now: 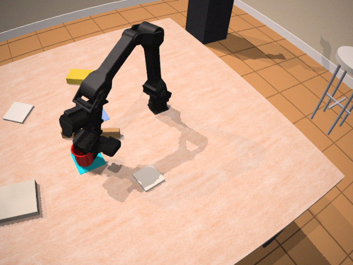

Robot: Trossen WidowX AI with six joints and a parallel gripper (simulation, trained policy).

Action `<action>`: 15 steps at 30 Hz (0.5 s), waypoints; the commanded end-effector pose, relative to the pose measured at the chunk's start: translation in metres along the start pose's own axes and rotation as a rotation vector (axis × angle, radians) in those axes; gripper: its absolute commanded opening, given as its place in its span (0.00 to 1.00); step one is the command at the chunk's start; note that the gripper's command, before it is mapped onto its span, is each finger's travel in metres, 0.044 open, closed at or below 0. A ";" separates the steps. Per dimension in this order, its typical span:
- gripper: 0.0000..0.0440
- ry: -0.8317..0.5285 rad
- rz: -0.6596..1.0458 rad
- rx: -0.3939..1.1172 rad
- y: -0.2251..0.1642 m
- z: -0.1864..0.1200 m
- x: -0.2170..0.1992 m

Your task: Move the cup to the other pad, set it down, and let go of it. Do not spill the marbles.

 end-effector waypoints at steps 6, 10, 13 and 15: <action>0.43 0.027 0.010 -0.031 -0.008 -0.020 0.001; 0.48 0.032 0.018 -0.057 -0.010 -0.032 0.001; 0.51 0.032 0.022 -0.081 -0.010 -0.041 0.001; 0.55 0.030 0.024 -0.099 -0.009 -0.048 0.000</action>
Point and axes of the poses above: the point midway between the two fingers, 35 mm back from their tips, its own z axis out along the fingers, its own x axis across the jaws, y = z × x, the point moved 8 cm from there along -z, back along the fingers, and after that the axes turned 7 degrees about z, right-handed, at the moved point
